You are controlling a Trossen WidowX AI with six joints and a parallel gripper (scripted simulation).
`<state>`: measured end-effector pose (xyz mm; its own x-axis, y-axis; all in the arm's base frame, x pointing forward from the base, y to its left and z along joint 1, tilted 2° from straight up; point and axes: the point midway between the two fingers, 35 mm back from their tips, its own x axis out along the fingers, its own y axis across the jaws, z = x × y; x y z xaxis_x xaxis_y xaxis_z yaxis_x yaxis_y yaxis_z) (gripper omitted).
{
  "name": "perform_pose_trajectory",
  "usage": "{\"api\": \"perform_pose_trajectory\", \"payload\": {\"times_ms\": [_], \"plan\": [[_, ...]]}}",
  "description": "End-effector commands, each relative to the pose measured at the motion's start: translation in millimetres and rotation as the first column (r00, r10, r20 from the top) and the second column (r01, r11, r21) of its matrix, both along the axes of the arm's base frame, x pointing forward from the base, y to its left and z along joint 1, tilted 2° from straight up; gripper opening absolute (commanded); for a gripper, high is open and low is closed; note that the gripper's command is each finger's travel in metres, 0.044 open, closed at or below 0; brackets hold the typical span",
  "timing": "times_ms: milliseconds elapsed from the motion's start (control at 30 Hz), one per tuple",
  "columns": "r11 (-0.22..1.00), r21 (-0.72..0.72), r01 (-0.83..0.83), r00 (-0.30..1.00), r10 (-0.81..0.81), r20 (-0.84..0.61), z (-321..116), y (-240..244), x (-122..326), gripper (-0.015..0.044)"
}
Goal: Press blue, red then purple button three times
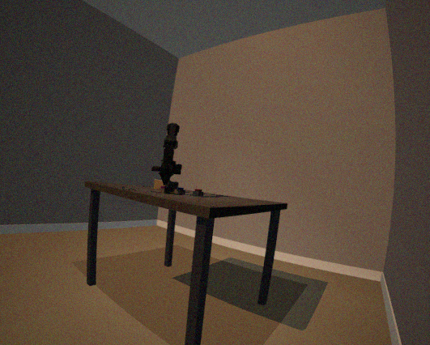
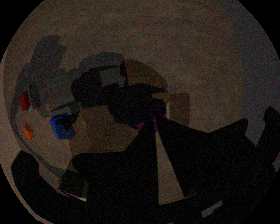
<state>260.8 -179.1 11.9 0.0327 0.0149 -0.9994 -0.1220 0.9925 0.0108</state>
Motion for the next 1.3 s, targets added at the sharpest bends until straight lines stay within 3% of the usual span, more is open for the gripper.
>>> {"api": "perform_pose_trajectory", "payload": {"times_ms": [0, 1200, 1267], "plan": [[1.000, 0.006, -0.003, 1.000, 0.003, -0.009, -9, 1, -1, 0.0020], [1.000, 0.006, -0.003, 1.000, 0.003, -0.009, -13, 1, -1, 0.0020], [1.000, 0.004, -0.002, 1.000, 0.002, -0.006, 4, 0, -1, 0.0020]]}}
